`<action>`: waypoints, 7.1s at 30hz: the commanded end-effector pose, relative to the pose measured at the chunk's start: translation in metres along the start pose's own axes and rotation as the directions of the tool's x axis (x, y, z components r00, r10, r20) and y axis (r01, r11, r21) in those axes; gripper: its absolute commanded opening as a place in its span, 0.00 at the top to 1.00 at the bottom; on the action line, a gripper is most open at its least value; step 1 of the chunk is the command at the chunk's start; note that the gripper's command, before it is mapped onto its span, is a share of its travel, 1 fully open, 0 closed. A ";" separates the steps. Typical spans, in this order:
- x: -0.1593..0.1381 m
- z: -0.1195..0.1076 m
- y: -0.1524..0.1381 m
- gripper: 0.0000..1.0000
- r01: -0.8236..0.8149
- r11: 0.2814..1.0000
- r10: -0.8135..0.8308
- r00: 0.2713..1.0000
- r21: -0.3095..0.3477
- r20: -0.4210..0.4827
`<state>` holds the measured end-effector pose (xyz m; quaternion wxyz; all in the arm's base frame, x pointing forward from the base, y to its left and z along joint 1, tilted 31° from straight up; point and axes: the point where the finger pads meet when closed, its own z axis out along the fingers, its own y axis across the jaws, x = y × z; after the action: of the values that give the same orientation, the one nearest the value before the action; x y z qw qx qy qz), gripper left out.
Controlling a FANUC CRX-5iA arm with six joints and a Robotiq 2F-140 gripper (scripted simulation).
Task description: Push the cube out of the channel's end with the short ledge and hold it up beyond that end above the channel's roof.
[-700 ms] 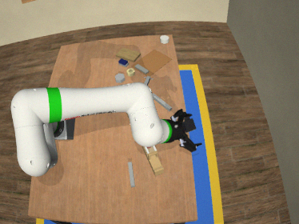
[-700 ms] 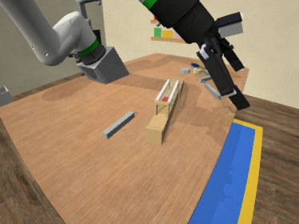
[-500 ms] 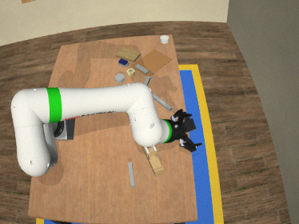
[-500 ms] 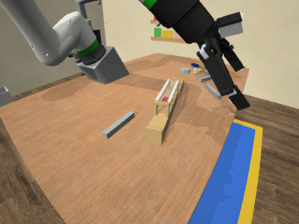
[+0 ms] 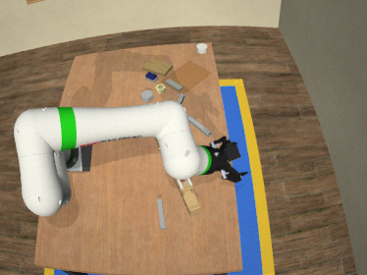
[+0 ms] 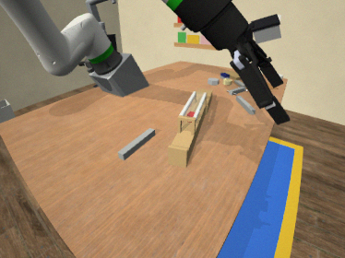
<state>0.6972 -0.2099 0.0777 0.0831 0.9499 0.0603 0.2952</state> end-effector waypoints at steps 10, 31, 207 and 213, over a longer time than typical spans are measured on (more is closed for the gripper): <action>-0.026 0.050 -0.102 0.90 0.503 0.850 -0.525 0.831 0.157 0.185; -0.097 0.080 -0.259 0.90 0.801 -0.030 -0.986 -0.122 0.598 0.115; -0.176 0.137 -0.280 0.70 -0.585 0.390 0.863 0.502 -0.711 0.060; -0.182 0.143 -0.277 0.70 -0.585 0.390 0.863 0.502 -0.711 0.060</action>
<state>0.6114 0.0151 -0.1900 0.2528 0.8288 -0.4914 0.0883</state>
